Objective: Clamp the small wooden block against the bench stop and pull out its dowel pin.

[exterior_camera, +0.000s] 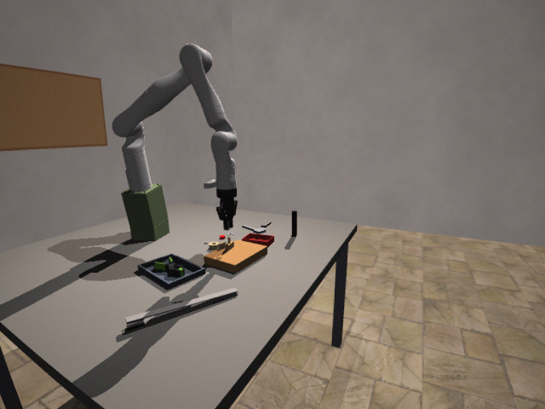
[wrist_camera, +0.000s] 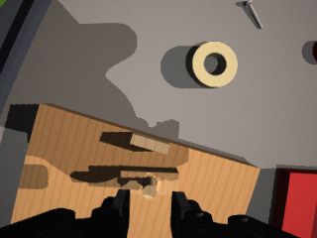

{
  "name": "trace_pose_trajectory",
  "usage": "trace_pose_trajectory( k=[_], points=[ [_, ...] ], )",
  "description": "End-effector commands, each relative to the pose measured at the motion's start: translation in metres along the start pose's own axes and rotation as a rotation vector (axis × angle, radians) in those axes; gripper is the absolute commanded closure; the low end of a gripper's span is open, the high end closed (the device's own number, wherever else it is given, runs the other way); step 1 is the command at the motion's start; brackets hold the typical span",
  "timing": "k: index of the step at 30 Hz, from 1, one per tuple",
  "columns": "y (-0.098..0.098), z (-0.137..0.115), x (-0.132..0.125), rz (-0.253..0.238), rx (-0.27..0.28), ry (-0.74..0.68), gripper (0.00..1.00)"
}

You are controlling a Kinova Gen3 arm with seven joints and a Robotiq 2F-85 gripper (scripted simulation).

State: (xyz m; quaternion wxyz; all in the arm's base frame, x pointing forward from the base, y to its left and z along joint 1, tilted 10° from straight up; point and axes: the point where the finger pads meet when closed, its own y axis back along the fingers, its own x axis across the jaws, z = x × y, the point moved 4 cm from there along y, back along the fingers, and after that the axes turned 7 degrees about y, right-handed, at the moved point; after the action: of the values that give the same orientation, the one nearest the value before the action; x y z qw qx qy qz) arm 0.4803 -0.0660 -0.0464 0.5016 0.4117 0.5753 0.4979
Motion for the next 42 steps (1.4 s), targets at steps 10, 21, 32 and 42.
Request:
trace_pose_trajectory(
  k=[10, 21, 32, 42],
  points=[
    [-0.011, 0.000, 0.000, 0.000, -0.002, 0.000, 0.66],
    [-0.019, 0.000, 0.000, 0.000, -0.002, 0.000, 0.66],
    [-0.020, 0.000, -0.001, 0.000, -0.002, 0.000, 0.66],
    [-0.020, 0.000, -0.001, 0.000, -0.002, 0.000, 0.66]
  ],
)
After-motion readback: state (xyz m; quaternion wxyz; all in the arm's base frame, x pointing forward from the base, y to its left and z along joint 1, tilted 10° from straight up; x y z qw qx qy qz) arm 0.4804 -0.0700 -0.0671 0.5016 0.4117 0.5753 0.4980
